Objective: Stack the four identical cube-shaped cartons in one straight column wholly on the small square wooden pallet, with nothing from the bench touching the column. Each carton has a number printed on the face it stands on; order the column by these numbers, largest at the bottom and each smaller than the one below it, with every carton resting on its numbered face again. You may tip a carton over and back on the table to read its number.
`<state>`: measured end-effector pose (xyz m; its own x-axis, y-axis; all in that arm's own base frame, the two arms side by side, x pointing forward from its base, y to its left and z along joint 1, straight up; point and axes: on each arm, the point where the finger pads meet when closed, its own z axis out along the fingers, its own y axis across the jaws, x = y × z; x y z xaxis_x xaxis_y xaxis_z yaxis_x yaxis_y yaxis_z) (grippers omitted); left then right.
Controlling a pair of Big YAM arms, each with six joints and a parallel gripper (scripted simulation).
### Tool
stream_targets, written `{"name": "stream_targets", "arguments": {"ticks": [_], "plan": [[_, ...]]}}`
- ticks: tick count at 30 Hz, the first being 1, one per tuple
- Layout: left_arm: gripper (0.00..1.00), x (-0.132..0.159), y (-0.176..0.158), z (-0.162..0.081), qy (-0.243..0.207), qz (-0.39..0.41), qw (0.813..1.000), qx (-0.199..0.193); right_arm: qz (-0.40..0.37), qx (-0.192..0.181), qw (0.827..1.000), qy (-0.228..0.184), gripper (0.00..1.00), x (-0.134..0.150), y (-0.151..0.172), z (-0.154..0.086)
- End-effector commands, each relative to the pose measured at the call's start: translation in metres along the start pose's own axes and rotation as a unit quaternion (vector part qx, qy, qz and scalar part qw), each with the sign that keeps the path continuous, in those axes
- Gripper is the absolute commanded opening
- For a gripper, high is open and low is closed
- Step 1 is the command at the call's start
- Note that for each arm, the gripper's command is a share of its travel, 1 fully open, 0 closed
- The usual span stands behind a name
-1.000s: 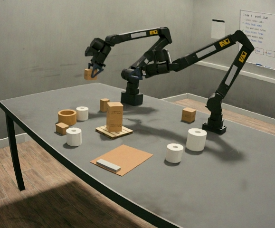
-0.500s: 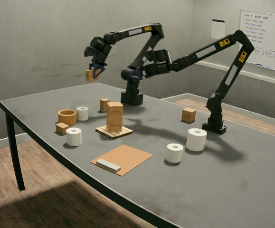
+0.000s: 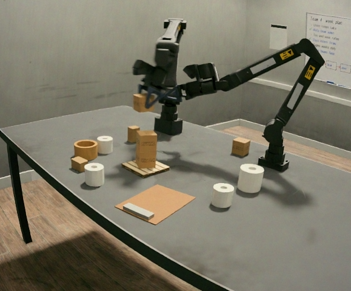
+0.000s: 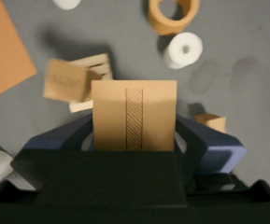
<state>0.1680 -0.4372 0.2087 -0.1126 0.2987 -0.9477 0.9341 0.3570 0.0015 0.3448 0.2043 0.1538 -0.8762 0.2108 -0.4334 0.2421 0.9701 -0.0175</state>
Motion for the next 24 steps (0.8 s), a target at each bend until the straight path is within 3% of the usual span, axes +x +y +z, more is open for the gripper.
{"name": "stream_targets", "arguments": {"ticks": [1, 8, 11, 18, 24], "plan": [[1.00, -0.025, 0.001, 0.002, -0.026, -0.001, 1.000, -0.002, 0.045, -0.011, 0.999, -0.016, 0.55, 0.000, 0.060, -0.025], [1.00, -0.025, 0.001, 0.002, -0.026, -0.001, 1.000, -0.002, 0.012, -0.020, 0.999, -0.037, 0.55, 0.029, 0.109, -0.035], [1.00, -0.025, 0.001, 0.002, -0.026, -0.001, 1.000, -0.002, 0.010, -0.019, 0.999, -0.039, 0.55, 0.026, 0.110, -0.034], [1.00, -0.025, 0.001, 0.002, -0.026, -0.001, 1.000, -0.002, 0.002, -0.021, 0.999, -0.043, 0.55, -0.008, 0.112, -0.018], [1.00, -0.028, 0.018, -0.023, -0.021, -0.020, 0.999, -0.026, 0.025, -0.013, 0.999, -0.036, 0.55, -0.008, 0.112, -0.012]]}}
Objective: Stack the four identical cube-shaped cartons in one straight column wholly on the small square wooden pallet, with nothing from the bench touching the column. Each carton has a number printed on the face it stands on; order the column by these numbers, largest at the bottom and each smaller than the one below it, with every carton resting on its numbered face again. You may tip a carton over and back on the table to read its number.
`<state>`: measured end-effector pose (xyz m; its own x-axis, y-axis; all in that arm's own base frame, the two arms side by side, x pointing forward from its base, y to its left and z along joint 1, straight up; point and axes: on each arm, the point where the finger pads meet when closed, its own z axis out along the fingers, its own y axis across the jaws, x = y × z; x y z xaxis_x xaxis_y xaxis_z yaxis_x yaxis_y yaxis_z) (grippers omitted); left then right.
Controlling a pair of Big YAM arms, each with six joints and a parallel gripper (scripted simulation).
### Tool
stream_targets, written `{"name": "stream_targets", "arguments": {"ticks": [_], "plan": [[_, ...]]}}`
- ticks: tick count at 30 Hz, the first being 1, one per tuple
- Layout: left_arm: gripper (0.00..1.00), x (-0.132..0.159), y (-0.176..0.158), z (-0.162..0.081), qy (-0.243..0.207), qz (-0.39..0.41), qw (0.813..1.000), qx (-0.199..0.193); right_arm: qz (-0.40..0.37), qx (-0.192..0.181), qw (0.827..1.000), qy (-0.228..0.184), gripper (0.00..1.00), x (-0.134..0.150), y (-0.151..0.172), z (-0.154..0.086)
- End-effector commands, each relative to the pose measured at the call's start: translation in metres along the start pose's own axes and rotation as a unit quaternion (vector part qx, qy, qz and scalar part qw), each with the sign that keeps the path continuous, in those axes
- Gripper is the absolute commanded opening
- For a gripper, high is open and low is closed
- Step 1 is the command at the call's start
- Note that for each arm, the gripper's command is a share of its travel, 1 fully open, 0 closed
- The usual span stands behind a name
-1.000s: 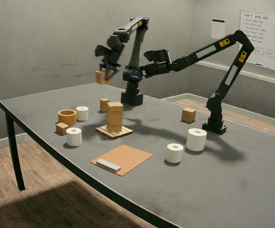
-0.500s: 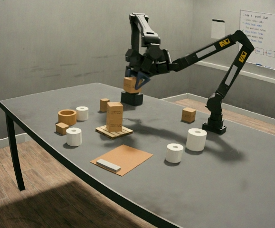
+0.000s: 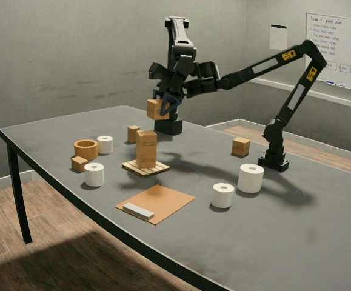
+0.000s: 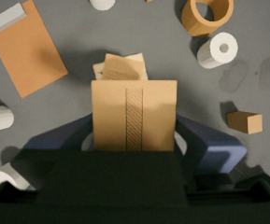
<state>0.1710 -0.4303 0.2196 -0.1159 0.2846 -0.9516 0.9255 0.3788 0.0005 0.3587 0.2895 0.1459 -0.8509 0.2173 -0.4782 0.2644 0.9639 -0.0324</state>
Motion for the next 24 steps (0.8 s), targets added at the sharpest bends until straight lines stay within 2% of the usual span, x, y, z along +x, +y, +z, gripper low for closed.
{"name": "stream_targets", "arguments": {"ticks": [1, 2, 4, 5, 6, 10, 11, 12, 17, 19, 21, 24], "plan": [[1.00, -0.007, 0.017, -0.023, -0.002, -0.018, 1.000, -0.023, 0.031, -0.019, 0.999, -0.010, 0.55, -0.019, 0.024, -0.013], [1.00, -0.005, 0.021, -0.031, 0.001, -0.021, 0.999, -0.031, 0.043, -0.010, 0.999, -0.009, 0.55, -0.023, 0.021, -0.010], [1.00, -0.005, 0.021, -0.031, 0.001, -0.021, 0.999, -0.031, 0.043, -0.010, 0.999, -0.009, 0.55, -0.023, 0.021, -0.010], [1.00, -0.024, 0.027, -0.039, -0.012, -0.024, 0.999, -0.040, 0.056, -0.004, 0.998, -0.009, 0.55, -0.028, 0.020, -0.008], [1.00, -0.026, 0.033, -0.050, -0.012, -0.027, 0.998, -0.051, 0.066, 0.001, 0.998, -0.008, 0.55, -0.032, 0.020, -0.006], [1.00, -0.035, 0.065, -0.103, -0.011, -0.042, 0.993, -0.107, 0.102, 0.023, 0.994, -0.008, 0.55, -0.048, 0.020, 0.003], [1.00, -0.054, 0.076, -0.122, -0.025, -0.046, 0.991, -0.125, 0.108, 0.029, 0.994, -0.008, 0.55, -0.052, 0.020, 0.005], [1.00, -0.057, 0.084, -0.139, -0.025, -0.050, 0.988, -0.141, 0.112, 0.033, 0.993, -0.008, 0.55, -0.055, 0.020, 0.006], [1.00, -0.067, 0.119, -0.204, -0.024, -0.053, 0.977, -0.205, 0.109, 0.036, 0.993, -0.007, 0.55, -0.055, 0.024, 0.007], [1.00, -0.069, 0.128, -0.221, -0.025, -0.057, 0.973, -0.222, 0.114, 0.029, 0.993, -0.011, 0.55, -0.059, 0.023, -0.001], [1.00, -0.069, 0.128, -0.221, -0.025, -0.057, 0.973, -0.222, 0.114, 0.029, 0.993, -0.011, 0.55, -0.059, 0.023, -0.001], [1.00, -0.071, 0.139, -0.237, -0.020, -0.062, 0.968, -0.241, 0.114, 0.029, 0.993, -0.011, 0.55, -0.059, 0.023, -0.001]]}}
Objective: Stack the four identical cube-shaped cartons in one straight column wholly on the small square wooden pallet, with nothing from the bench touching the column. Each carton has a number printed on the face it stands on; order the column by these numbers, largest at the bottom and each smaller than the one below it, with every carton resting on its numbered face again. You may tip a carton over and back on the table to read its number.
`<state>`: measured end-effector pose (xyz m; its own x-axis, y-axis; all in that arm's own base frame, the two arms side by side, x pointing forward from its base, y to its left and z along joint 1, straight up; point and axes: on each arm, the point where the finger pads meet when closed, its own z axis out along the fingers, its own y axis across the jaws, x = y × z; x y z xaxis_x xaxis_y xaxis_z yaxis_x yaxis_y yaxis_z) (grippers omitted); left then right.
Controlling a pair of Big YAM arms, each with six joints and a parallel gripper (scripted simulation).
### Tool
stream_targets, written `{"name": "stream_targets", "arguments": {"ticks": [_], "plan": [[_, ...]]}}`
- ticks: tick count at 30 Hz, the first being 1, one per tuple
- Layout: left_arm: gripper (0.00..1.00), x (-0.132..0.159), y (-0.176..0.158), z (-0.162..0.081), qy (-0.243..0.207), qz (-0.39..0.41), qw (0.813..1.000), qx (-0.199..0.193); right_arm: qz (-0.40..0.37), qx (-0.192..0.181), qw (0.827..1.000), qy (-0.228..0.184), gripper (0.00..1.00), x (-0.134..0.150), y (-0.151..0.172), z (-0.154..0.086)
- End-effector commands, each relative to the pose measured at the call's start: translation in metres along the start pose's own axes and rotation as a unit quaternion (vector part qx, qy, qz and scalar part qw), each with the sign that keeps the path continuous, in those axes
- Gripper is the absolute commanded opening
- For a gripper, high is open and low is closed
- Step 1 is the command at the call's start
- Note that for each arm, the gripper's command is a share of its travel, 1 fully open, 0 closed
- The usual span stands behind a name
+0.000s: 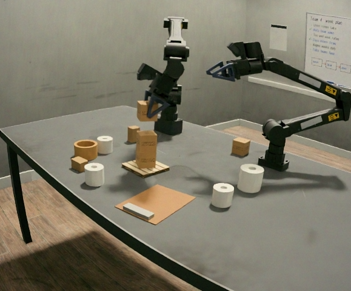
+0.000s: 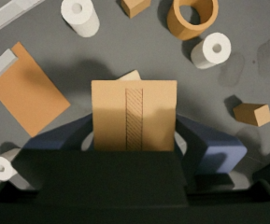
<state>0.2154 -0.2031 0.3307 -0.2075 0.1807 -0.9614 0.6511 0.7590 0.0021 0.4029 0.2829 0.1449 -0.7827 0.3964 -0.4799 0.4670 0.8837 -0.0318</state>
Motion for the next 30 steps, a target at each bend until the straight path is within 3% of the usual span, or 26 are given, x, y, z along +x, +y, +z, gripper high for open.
{"name": "stream_targets", "arguments": {"ticks": [1, 7, 20, 27, 28, 30], "plan": [[1.00, -0.030, 0.019, -0.018, -0.012, 0.002, 1.000, -0.021, 0.019, -0.024, 0.999, -0.010, 0.55, -0.017, 0.019, -0.025], [1.00, -0.036, 0.035, -0.031, -0.013, -0.005, 0.999, -0.038, 0.019, -0.024, 0.999, -0.010, 0.55, -0.017, 0.019, -0.025], [1.00, -0.037, 0.037, -0.030, -0.012, -0.012, 0.999, -0.038, 0.010, -0.018, 1.000, -0.007, 0.55, -0.010, 0.013, -0.017], [1.00, -0.036, 0.037, -0.029, -0.011, -0.012, 0.999, -0.038, 0.013, -0.017, 1.000, -0.008, 0.55, -0.019, 0.031, -0.030], [1.00, -0.022, 0.034, -0.023, -0.001, -0.011, 0.999, -0.035, 0.014, -0.017, 1.000, -0.008, 0.55, -0.021, 0.031, -0.030], [1.00, -0.022, 0.034, -0.023, -0.001, -0.011, 0.999, -0.035, 0.013, -0.013, 1.000, -0.007, 0.55, -0.015, 0.024, -0.024]]}}
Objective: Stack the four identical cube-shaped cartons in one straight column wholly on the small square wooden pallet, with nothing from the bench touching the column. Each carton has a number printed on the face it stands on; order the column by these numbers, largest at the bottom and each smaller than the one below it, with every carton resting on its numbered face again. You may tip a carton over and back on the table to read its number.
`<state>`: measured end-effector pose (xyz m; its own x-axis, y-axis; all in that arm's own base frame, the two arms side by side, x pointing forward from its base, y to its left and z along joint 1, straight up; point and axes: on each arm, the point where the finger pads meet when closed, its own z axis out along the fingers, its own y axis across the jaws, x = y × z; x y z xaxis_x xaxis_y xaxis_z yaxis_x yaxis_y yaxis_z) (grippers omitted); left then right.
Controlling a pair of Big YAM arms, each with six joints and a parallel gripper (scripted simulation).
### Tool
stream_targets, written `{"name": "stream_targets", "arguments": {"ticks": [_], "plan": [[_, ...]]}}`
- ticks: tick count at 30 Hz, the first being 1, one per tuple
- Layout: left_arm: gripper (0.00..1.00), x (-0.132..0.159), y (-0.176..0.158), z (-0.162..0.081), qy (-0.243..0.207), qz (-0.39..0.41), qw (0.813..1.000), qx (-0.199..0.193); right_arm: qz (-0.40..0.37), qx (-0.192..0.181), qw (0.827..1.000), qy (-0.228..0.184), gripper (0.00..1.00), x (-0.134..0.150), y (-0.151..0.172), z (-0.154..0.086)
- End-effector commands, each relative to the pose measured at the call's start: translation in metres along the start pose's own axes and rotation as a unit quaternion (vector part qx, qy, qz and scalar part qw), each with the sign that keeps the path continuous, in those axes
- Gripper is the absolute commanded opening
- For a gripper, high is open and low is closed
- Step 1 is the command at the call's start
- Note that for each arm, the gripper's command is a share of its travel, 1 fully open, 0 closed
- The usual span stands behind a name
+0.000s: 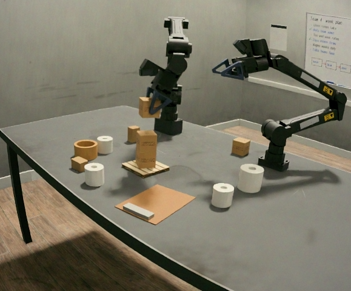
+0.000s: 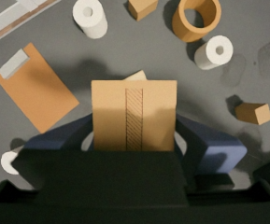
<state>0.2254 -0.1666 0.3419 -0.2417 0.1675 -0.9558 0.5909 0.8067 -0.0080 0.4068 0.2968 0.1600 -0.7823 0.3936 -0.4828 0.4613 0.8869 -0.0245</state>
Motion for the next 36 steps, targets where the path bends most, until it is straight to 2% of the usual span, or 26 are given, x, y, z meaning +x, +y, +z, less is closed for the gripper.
{"name": "stream_targets", "arguments": {"ticks": [1, 5, 8, 9, 15, 16, 18, 19, 25, 27, 31, 35, 36], "plan": [[1.00, -0.016, 0.000, -0.005, -0.011, 0.004, 1.000, 0.001, 0.014, -0.009, 1.000, -0.005, 0.55, -0.011, 0.010, -0.009], [1.00, -0.016, 0.000, -0.005, -0.011, 0.004, 1.000, 0.001, 0.015, -0.013, 1.000, -0.006, 0.55, -0.007, 0.011, -0.002], [1.00, -0.016, 0.000, -0.005, -0.011, 0.004, 1.000, 0.001, 0.014, -0.007, 1.000, -0.004, 0.55, -0.006, 0.008, 0.010], [1.00, -0.016, 0.000, -0.005, -0.011, 0.004, 1.000, 0.001, 0.006, 0.003, 1.000, 0.000, 0.55, 0.003, -0.001, 0.020], [1.00, -0.016, 0.000, -0.005, -0.011, 0.004, 1.000, 0.001, 0.008, -0.006, 1.000, -0.003, 0.55, 0.004, 0.004, 0.025], [1.00, -0.016, 0.000, -0.005, -0.011, 0.004, 1.000, 0.001, 0.002, 0.003, 1.000, 0.000, 0.55, 0.011, -0.003, 0.033], [1.00, -0.016, 0.000, -0.005, -0.011, 0.004, 1.000, 0.001, 0.002, 0.003, 1.000, 0.000, 0.55, 0.011, -0.003, 0.033], [1.00, -0.016, 0.000, -0.005, -0.011, 0.004, 1.000, 0.001, 0.012, -0.016, 1.000, -0.007, 0.55, 0.000, 0.005, 0.018], [1.00, -0.016, 0.000, -0.005, -0.011, 0.004, 1.000, 0.001, 0.003, 0.000, 1.000, -0.001, 0.55, 0.015, -0.007, 0.039], [1.00, -0.016, 0.000, -0.005, -0.011, 0.004, 1.000, 0.001, 0.007, -0.008, 1.000, -0.004, 0.55, 0.011, 0.002, 0.038], [1.00, -0.016, 0.000, -0.005, -0.011, 0.004, 1.000, 0.001, 0.002, -0.001, 1.000, -0.001, 0.55, 0.020, -0.009, 0.047], [1.00, -0.016, 0.000, -0.005, -0.011, 0.004, 1.000, 0.001, 0.007, -0.008, 1.000, -0.004, 0.55, 0.015, 0.000, 0.047], [1.00, -0.016, 0.000, -0.005, -0.011, 0.004, 1.000, 0.001, 0.011, -0.017, 1.000, -0.007, 0.55, 0.012, 0.001, 0.038]]}}
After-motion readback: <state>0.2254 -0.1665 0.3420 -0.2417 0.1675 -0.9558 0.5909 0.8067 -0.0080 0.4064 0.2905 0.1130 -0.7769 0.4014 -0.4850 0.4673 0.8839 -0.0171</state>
